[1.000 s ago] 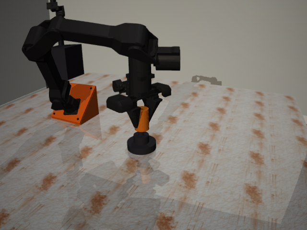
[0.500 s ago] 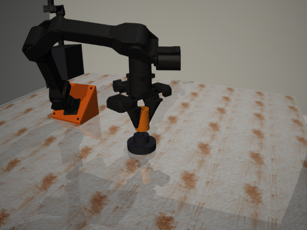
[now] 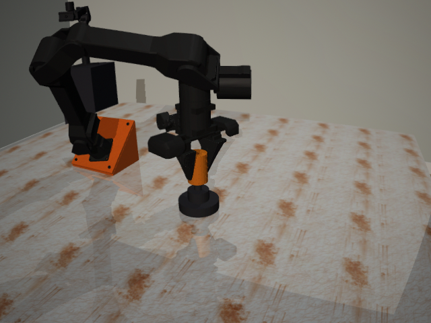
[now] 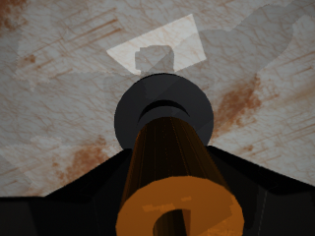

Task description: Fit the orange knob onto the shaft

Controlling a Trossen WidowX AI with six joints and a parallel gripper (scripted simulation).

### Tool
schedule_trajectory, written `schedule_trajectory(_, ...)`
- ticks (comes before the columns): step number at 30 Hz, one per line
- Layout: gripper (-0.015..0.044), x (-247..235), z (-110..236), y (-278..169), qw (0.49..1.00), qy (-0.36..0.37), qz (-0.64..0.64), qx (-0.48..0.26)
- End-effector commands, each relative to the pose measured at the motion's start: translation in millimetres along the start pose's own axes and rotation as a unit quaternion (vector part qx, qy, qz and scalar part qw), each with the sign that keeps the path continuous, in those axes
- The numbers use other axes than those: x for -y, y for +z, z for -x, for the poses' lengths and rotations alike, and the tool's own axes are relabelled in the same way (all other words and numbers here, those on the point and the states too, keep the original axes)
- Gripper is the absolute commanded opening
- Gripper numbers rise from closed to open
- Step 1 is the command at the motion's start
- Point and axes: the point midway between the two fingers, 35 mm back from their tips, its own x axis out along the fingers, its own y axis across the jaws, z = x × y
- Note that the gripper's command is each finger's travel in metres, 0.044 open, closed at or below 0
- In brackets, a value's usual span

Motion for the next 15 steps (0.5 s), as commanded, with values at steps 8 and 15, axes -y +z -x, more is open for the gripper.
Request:
schedule_trajectory(8, 0.0000, 0.6, -2.1, 0.2, 1.000, -0.001, -0.001, -0.001)
schedule_trajectory(15, 0.0000, 0.7, -3.2, -0.1, 1.000, -0.001, -0.001, -0.001)
